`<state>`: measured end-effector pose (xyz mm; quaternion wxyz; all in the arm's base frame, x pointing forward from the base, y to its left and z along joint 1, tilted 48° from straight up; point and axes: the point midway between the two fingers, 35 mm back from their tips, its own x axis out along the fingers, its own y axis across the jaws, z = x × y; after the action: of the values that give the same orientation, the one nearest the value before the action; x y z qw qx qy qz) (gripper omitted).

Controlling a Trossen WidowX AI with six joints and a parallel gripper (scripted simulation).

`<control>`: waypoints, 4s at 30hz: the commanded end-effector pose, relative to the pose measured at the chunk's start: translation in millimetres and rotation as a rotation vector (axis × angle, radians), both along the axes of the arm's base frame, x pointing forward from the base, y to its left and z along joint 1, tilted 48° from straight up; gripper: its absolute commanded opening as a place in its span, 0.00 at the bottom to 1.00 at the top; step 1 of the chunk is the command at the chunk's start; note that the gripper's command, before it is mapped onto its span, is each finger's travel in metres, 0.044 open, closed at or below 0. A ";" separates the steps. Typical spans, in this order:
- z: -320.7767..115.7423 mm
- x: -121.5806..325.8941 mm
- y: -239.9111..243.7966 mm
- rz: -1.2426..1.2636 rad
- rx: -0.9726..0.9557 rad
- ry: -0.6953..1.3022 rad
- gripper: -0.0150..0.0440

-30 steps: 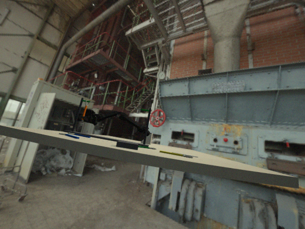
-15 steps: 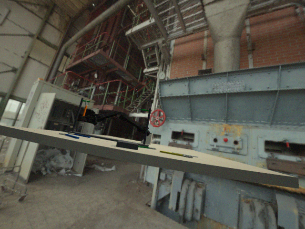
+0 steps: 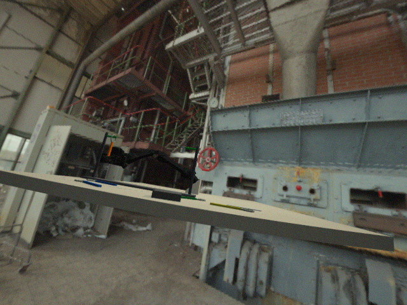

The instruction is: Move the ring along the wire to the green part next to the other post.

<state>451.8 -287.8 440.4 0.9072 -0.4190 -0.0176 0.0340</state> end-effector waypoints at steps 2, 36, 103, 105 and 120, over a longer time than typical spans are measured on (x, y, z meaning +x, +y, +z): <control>5.6 -0.3 8.0 0.005 0.004 -0.004 0.00; -5.3 -39.5 19.1 -0.227 -0.006 0.196 0.00; -71.8 -77.0 171.6 -0.189 0.927 0.578 0.00; -70.9 -77.5 178.1 -0.179 0.969 0.587 0.00; -55.7 -81.1 222.8 -0.103 1.273 0.650 0.00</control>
<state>372.6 -76.2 379.1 0.9426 0.1932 0.2580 0.0865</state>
